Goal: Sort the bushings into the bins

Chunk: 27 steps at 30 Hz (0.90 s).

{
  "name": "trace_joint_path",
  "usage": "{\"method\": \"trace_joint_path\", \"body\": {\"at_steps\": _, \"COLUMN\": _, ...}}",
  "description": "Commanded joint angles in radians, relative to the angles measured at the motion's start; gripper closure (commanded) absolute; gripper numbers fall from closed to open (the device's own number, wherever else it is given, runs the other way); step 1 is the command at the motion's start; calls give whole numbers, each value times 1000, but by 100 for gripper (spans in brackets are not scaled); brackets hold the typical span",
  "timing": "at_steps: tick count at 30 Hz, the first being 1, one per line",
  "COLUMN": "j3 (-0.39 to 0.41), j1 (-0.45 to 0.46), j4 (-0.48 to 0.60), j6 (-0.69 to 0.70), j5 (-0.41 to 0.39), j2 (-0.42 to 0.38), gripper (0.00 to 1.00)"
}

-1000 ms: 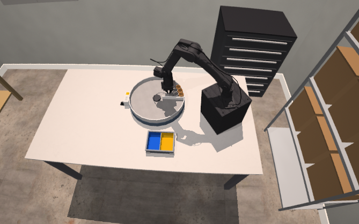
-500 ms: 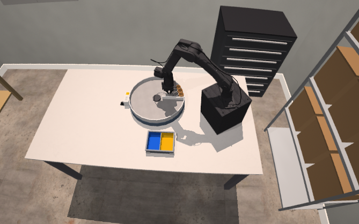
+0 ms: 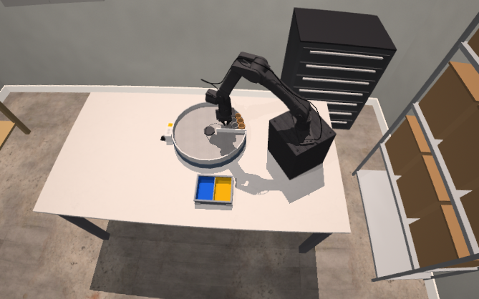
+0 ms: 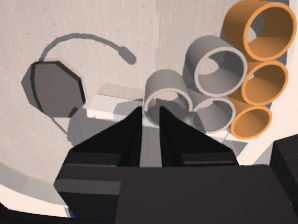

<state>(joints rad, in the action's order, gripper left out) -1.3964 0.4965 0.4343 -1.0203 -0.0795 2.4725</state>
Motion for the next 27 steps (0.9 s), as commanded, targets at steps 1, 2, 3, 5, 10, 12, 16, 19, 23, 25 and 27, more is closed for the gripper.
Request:
{"method": "trace_joint_path", "body": {"at_steps": 1, "j3": -6, "j1": 0, "j4": 3, "j6": -4, "j5": 11, "j2": -18, "gripper": 86}}
{"method": "trace_joint_path", "body": {"at_steps": 2, "j3": -6, "j1": 0, "j4": 3, "j6": -4, "j5": 11, "j2": -18, "gripper": 86}}
{"method": "trace_joint_path", "body": {"at_steps": 3, "j3": -6, "j1": 0, "j4": 3, "j6": -4, "j5": 11, "j2": -18, "gripper": 86}}
{"method": "trace_joint_path", "body": {"at_steps": 5, "j3": -6, "j1": 0, "j4": 3, "j6": -4, "j5": 11, "j2": -18, "gripper": 86}}
{"method": "trace_joint_path", "body": {"at_steps": 10, "j3": -6, "j1": 0, "j4": 3, "j6": -4, "j5": 11, "j2": -18, "gripper": 86}}
{"method": "trace_joint_path", "body": {"at_steps": 12, "j3": -6, "j1": 0, "j4": 3, "j6": -4, "j5": 11, "j2": -18, "gripper": 86}}
{"method": "trace_joint_path", "body": {"at_steps": 16, "j3": -6, "j1": 0, "j4": 3, "j6": -4, "j5": 11, "j2": -18, "gripper": 86}}
{"method": "trace_joint_path", "body": {"at_steps": 19, "j3": -11, "j1": -1, "j4": -3, "j6": -4, "j5": 11, "j2": -6, "gripper": 86}}
{"method": "trace_joint_path", "body": {"at_steps": 23, "j3": -23, "j1": -2, "j4": -18, "j6": -6, "j5": 11, "j2": 14, "gripper": 86}}
{"method": "trace_joint_path", "body": {"at_steps": 25, "j3": -28, "j1": -4, "j4": -22, "j6": -7, "j5": 11, "j2": 22, "gripper": 86}}
{"method": "trace_joint_path", "body": {"at_steps": 27, "j3": -31, "j1": -7, "j4": -31, "j6": -8, "j5": 11, "j2": 32, "gripper": 86}}
